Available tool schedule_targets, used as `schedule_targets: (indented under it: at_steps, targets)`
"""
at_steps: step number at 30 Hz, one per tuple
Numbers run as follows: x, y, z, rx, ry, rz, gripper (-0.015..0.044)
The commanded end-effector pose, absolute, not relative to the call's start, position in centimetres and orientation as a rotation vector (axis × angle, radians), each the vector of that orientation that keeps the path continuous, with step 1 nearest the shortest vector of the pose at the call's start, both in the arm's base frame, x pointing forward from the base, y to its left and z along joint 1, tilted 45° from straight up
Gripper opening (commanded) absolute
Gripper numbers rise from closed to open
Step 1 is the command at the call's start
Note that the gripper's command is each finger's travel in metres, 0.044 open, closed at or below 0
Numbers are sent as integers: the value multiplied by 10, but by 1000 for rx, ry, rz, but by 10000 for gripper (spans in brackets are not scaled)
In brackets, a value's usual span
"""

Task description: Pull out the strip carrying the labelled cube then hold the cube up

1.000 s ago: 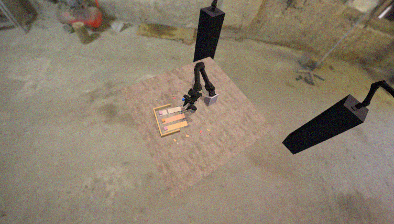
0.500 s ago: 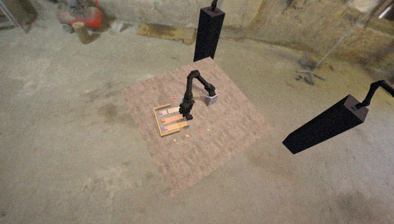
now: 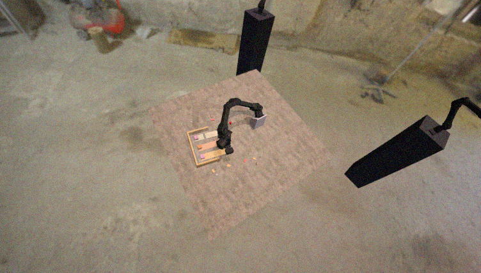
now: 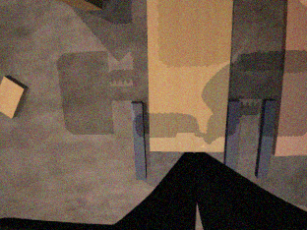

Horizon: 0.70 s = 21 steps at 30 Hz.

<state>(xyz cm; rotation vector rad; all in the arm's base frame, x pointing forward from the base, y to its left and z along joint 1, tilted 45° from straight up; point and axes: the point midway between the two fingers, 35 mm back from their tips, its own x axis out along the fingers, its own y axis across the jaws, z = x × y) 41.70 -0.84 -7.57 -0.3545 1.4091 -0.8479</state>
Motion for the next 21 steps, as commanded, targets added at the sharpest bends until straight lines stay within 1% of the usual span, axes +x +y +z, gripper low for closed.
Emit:
schedule_targets:
  at_steps: [1, 21]
  targets:
    - [418, -9, -77, -339, 1421, -870, 0]
    - [416, -29, -98, -339, 1421, -870, 0]
